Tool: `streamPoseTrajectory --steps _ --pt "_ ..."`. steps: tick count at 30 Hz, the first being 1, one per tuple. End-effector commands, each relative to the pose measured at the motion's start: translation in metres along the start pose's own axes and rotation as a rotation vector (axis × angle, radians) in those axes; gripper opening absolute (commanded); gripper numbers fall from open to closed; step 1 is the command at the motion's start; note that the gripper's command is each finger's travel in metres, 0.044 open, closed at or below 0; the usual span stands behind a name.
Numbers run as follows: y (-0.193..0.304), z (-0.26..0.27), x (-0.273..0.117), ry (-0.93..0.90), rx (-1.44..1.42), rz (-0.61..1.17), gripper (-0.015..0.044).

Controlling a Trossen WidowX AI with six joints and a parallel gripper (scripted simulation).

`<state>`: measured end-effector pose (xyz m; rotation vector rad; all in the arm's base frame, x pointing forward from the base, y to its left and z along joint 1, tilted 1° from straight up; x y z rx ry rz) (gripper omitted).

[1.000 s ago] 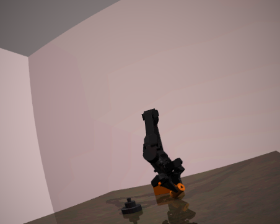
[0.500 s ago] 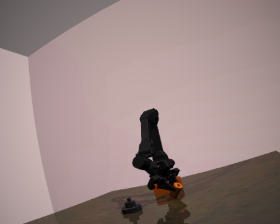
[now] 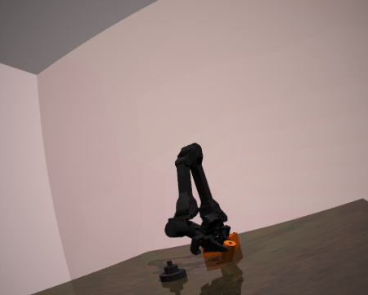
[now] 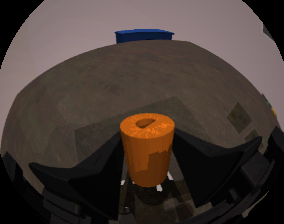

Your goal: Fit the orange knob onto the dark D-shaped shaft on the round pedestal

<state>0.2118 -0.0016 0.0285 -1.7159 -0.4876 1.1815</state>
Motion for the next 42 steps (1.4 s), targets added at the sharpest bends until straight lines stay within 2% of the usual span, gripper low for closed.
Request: streamPoseTrajectory --steps 1,10,18,21,42 --pt "0.006 0.001 -0.003 0.006 -0.001 -0.06 0.0179" --pt "0.022 0.003 -0.008 0.017 -0.001 -0.214 0.0179" --pt "0.019 0.002 -0.011 0.015 -0.001 -0.164 0.0179" --pt "0.019 0.003 -0.009 0.013 0.001 -0.173 0.0258" --pt "0.019 0.003 -0.009 0.013 0.001 -0.173 0.026"
Point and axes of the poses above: the point midway between the two fingers, 35 mm back from their tips, its own x axis out along the fingers, its own z axis across the jaws, y = z × x, the point moved 5 cm from there along -x, back along the fingers, and after that the axes turned 4 degrees about -x, right-handed, at the moved point
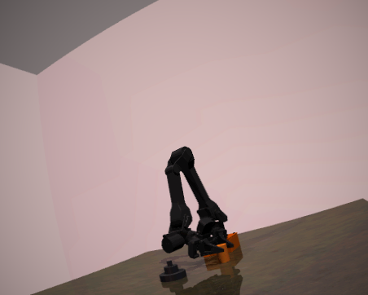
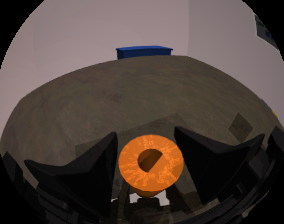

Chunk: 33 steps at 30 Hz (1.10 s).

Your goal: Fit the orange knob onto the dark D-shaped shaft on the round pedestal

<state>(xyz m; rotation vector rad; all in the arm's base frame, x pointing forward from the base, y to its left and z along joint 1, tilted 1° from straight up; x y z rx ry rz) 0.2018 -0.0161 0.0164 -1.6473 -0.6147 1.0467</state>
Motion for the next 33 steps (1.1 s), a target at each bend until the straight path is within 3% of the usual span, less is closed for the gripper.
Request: streamPoseTrajectory --steps 1,3,10,16,24,28,30,33 --pt "0.0 0.0 0.0 0.0 0.003 -0.002 0.026" --pt "0.0 0.0 0.0 0.0 0.003 -0.002 0.026" --pt "0.0 0.0 0.0 0.0 0.003 -0.002 0.044" --pt "-0.002 0.0 0.0 0.0 0.003 -0.002 0.044" --pt "-0.069 -0.008 -0.025 0.0 -0.001 0.0 0.044" --pt "-0.076 -0.007 -0.027 0.0 -0.001 0.0 0.044" --pt "-0.077 -0.007 -0.024 -0.035 0.017 0.055 0.044" --pt "-0.082 -0.009 -0.011 -0.156 0.08 0.303 0.044"
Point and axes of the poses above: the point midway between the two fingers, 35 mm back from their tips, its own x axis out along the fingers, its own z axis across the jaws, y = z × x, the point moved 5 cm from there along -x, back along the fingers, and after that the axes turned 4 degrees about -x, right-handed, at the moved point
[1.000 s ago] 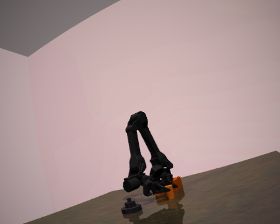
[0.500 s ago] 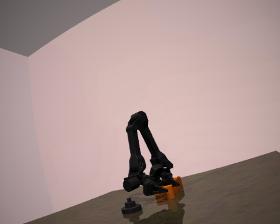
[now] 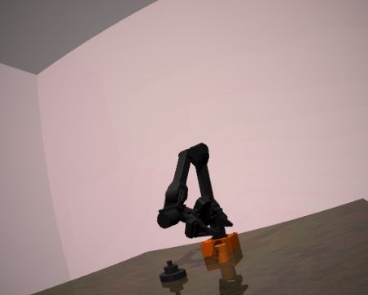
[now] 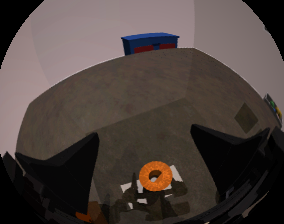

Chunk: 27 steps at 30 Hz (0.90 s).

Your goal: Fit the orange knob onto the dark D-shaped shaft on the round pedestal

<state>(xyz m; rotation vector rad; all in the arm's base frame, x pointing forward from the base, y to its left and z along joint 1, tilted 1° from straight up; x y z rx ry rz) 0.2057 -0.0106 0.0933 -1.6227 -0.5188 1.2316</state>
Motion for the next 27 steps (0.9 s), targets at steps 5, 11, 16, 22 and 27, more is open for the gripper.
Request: streamPoseTrajectory --steps 5,11,16,22,27 --pt "-0.032 -0.003 0.014 -0.134 0.064 0.619 0.044" --pt "-0.073 -0.002 0.007 0.014 -0.001 1.054 0.044" --pt "-0.075 -0.001 0.007 0.022 -0.005 1.065 0.044" --pt "-0.074 -0.001 0.007 0.031 0.01 1.065 0.044" --pt "-0.074 -0.001 0.007 0.259 0.398 1.042 0.044"
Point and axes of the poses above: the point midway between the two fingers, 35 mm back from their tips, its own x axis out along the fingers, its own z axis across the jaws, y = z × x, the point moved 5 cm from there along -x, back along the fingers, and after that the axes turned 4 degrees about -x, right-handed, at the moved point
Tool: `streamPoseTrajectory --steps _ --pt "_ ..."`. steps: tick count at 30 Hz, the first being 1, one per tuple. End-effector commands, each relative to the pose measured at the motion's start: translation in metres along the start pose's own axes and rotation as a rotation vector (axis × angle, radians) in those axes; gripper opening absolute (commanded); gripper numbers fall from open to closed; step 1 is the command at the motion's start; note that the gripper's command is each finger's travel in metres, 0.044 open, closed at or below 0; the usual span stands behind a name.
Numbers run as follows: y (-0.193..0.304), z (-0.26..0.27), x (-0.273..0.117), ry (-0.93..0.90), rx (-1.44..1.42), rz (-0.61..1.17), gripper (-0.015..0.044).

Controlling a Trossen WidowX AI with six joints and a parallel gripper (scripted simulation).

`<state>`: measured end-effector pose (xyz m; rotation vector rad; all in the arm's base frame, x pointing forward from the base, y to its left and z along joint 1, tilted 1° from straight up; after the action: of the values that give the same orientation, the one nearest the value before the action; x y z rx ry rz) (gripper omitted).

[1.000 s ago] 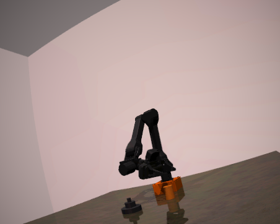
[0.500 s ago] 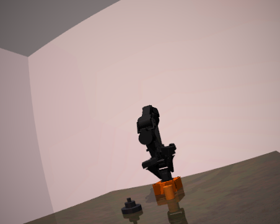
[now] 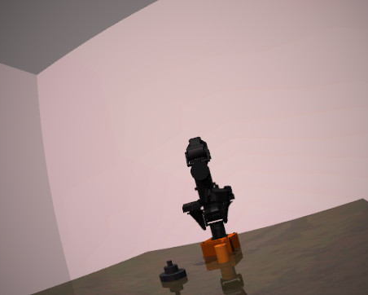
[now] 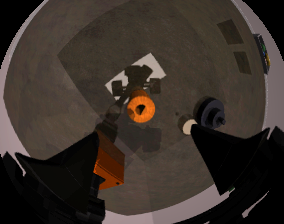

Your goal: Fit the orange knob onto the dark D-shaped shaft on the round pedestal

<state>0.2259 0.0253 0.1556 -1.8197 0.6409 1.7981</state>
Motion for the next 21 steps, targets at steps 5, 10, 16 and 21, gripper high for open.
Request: streamPoseTrajectory --steps 5,10,16,21 --pt "0.0002 -0.0001 0.0003 0.003 0.714 0.002 0.044" --pt "0.0002 -0.0001 0.0006 0.004 1.061 0.001 0.044" --pt "0.0002 -0.0001 0.0006 0.004 1.061 0.001 0.044" --pt "0.0 -0.0004 0.0082 0.004 1.061 0.001 0.044"
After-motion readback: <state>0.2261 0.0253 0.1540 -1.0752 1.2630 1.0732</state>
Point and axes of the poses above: the point midway between the two fingers, 35 mm back from their tips, its own x axis out along the fingers, its own z axis across the jaws, y = z × x, the point moved 5 cm from there along -x, back along the fingers, and after that the axes turned 4 degrees about -x, right-handed, at the moved point
